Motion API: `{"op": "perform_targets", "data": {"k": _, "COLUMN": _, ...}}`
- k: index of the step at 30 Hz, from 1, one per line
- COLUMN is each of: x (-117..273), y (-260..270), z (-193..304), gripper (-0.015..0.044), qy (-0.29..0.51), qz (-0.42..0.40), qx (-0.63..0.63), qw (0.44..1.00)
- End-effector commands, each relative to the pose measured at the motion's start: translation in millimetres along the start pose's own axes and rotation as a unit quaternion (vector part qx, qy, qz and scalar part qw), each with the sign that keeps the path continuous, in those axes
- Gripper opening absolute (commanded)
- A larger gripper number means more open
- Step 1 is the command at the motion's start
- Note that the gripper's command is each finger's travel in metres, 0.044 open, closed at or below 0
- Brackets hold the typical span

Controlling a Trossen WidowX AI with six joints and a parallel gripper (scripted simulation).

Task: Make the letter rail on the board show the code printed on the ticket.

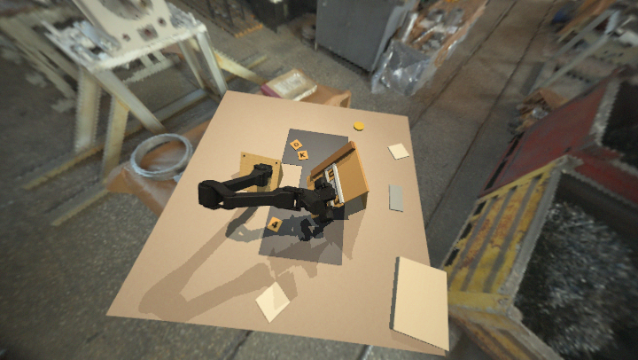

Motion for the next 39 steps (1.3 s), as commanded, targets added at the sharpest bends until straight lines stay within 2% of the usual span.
{"op": "perform_targets", "data": {"k": 1, "x": -0.3, "y": 1.3, "z": 1.4, "gripper": 0.0000, "qy": 0.002, "qz": 0.001, "qx": -0.001, "qw": 1.000}}
{"op": "perform_targets", "data": {"k": 39, "x": -0.6, "y": 26.4, "z": 7.5, "gripper": 0.0000, "qy": 0.002, "qz": 0.000, "qx": -0.002, "qw": 1.000}}
Point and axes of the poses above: the point midway between the two fingers, 35 mm back from their tips, its own x axis back along the fingers, its own y axis across the jaws, z = x × y, the point moved 8 cm from there along x, back along the fingers, and after that the axes turned 13 degrees about -x, right-handed, at the moved point
